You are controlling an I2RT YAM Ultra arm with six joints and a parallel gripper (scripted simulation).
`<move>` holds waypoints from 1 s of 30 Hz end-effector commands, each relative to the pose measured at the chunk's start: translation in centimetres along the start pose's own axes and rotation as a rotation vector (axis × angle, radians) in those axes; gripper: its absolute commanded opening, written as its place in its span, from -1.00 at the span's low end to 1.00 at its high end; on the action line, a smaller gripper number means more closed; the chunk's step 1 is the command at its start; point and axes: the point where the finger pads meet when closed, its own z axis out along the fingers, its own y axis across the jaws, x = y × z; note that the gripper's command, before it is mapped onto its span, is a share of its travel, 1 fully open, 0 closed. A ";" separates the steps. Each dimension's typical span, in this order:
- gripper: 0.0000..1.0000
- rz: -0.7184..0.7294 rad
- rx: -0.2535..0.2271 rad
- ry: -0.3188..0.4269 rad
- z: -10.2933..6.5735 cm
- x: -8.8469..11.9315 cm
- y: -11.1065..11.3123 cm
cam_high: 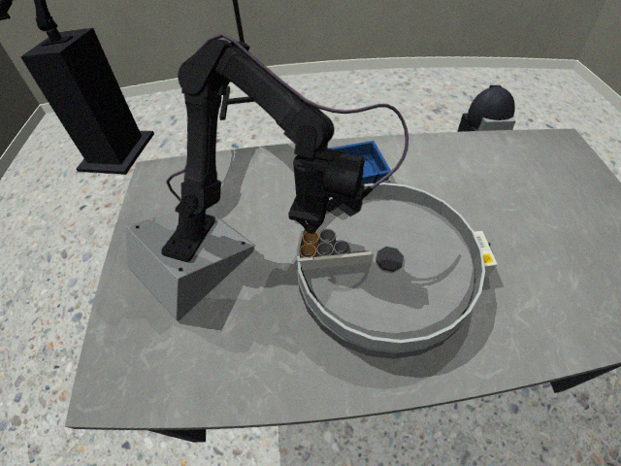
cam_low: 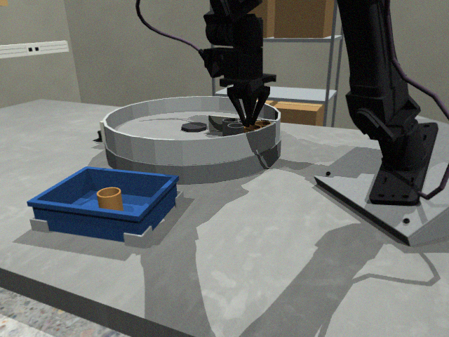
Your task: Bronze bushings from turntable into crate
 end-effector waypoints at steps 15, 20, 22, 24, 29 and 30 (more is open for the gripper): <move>-0.69 0.004 0.010 -0.038 -1.0 -1.2 -0.2; -0.69 0.004 0.010 -0.039 -1.0 -1.2 -0.2; -0.69 0.004 0.010 -0.039 -1.0 -1.2 -0.2; -0.69 0.004 0.010 -0.039 -1.0 -1.2 -0.2; -0.69 0.004 0.010 -0.039 -1.0 -1.2 -0.2; -0.69 0.004 0.010 -0.039 -1.0 -1.2 -0.2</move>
